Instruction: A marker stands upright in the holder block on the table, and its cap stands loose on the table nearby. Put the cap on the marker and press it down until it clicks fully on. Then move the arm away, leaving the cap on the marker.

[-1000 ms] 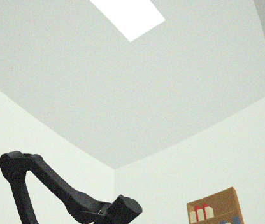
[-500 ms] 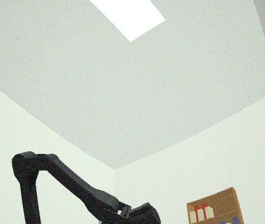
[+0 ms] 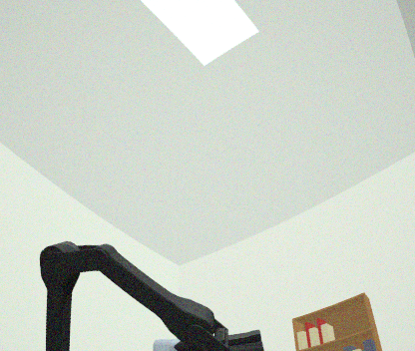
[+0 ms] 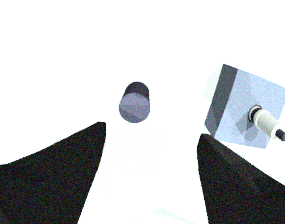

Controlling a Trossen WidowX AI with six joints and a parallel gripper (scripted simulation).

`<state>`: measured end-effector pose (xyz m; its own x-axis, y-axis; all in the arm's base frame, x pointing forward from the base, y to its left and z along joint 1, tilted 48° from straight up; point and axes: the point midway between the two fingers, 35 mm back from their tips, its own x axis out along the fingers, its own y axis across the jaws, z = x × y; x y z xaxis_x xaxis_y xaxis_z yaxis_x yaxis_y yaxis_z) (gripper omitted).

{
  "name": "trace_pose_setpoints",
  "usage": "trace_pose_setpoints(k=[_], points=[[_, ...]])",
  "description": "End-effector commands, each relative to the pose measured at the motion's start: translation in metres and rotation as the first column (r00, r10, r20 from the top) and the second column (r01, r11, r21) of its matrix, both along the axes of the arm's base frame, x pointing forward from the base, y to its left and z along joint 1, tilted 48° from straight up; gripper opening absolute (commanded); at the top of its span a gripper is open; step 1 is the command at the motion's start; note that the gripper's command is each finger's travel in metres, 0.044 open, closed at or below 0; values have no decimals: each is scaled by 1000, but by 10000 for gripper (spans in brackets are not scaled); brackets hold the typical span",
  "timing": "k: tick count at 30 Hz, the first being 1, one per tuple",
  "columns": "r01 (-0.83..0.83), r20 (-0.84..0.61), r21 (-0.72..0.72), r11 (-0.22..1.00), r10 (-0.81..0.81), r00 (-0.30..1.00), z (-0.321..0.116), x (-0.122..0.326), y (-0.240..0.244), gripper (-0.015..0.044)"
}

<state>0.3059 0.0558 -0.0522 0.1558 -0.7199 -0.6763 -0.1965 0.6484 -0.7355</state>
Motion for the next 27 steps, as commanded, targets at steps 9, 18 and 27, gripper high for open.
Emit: trace_pose_setpoints(k=[9, 18, 27], points=[[155, 58, 22, 988, -157, 986, -8, -8, 4, 238], [156, 59, 20, 988, -156, 986, -33, -6, -23, 238], [155, 59, 19, 988, -156, 986, -44, -5, -33, 238]])
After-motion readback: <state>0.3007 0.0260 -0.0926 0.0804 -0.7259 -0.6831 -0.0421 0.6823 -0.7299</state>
